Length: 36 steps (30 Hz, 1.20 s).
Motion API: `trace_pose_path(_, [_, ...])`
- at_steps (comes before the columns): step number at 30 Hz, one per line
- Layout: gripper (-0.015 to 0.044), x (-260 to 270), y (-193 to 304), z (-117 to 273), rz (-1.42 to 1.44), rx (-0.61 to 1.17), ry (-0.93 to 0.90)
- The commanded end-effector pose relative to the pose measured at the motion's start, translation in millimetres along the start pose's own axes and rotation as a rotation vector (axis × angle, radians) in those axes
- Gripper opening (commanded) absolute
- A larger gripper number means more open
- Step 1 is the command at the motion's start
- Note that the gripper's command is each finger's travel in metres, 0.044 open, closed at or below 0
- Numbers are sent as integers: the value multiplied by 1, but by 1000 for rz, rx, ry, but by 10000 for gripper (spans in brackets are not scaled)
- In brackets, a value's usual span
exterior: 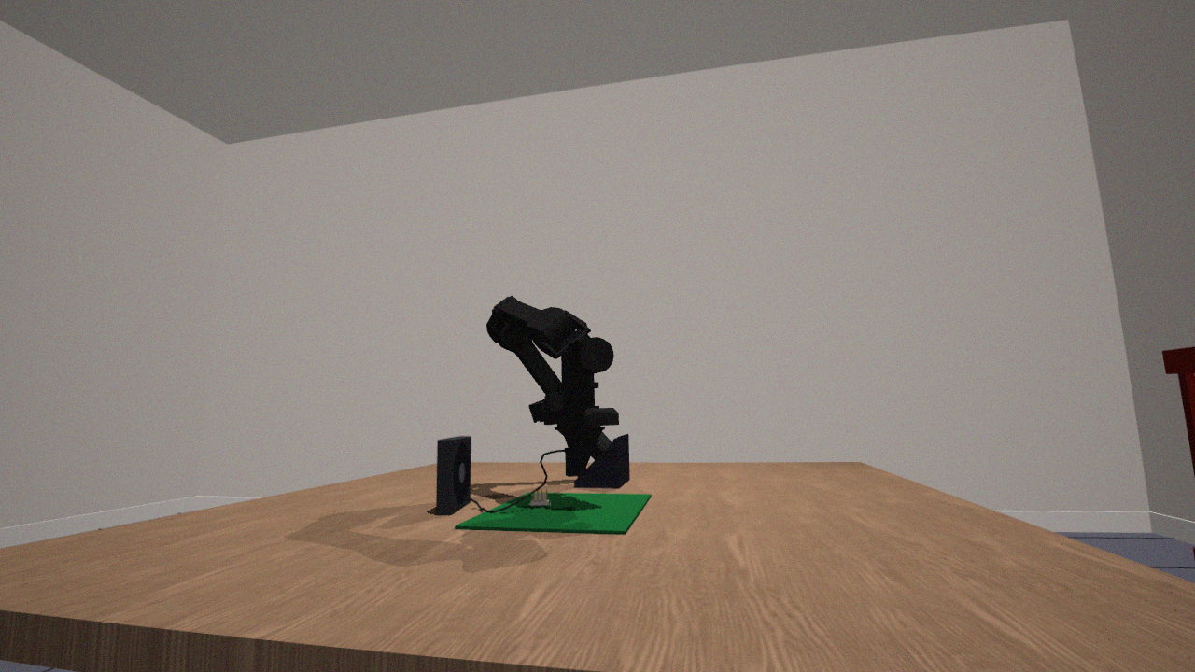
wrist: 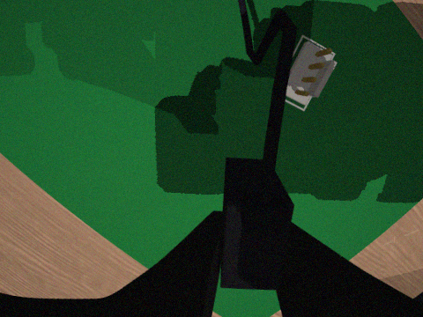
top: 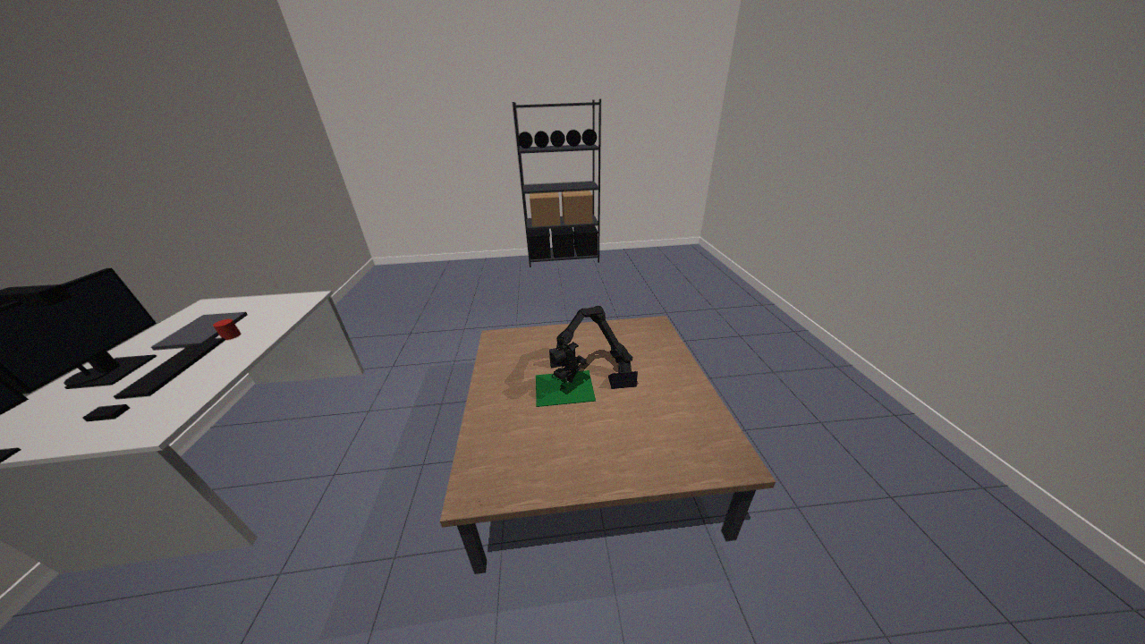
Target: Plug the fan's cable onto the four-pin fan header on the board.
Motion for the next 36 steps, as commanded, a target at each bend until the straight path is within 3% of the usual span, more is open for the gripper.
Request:
trace_pose_path(1, [0, -4, -25, 1, -140, -3, -2])
trace_pose_path(9, [0, -18, -66, 0, -391, -10, 0])
trace_pose_path(36, [0, -17, -60, 1, -399, -10, 0])
Point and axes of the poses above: the point midway between the two fingers, 35 mm back from their tips, its own z axis back along the fingers, its own x axis across the jaws, y = z × x, the point moved 2 cm from there along z, back along the fingers, and after that the axes turned 14 degrees about -z, right-handed, at the moved point
